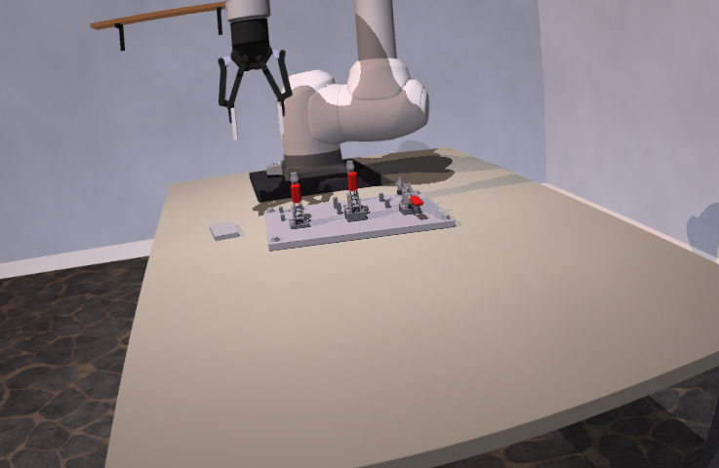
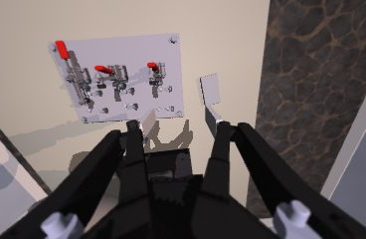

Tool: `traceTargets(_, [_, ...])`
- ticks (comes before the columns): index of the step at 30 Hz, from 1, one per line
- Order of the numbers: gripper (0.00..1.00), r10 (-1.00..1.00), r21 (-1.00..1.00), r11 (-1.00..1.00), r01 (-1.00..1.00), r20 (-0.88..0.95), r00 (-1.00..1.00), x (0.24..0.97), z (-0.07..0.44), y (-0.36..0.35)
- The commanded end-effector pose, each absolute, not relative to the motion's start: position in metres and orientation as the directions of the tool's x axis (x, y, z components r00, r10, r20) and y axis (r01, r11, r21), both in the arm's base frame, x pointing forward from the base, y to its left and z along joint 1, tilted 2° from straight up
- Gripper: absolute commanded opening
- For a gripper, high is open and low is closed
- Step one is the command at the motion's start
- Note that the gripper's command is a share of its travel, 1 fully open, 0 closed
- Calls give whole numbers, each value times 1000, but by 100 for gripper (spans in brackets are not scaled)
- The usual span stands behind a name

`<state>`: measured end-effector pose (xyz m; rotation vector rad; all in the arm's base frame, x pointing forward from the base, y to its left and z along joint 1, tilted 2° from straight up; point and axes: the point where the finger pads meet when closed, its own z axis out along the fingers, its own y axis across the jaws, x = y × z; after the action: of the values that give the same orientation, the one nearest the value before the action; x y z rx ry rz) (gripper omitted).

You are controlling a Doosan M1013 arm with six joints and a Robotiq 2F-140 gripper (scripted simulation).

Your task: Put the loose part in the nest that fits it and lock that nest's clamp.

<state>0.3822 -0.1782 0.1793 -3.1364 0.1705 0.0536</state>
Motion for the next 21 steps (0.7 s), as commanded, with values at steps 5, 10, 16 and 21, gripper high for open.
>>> traceTargets(5, [62,-102,5,-995,-102,-34,994,382,180,-211])
traceTargets(10, [62,-102,5,-995,-102,-34,994,382,180,-233])
traceTargets(16, [62,-102,5,-995,-102,-34,994,381,180,-255])
traceTargets(21, [62,-102,5,-995,-102,-34,994,381,180,-263])
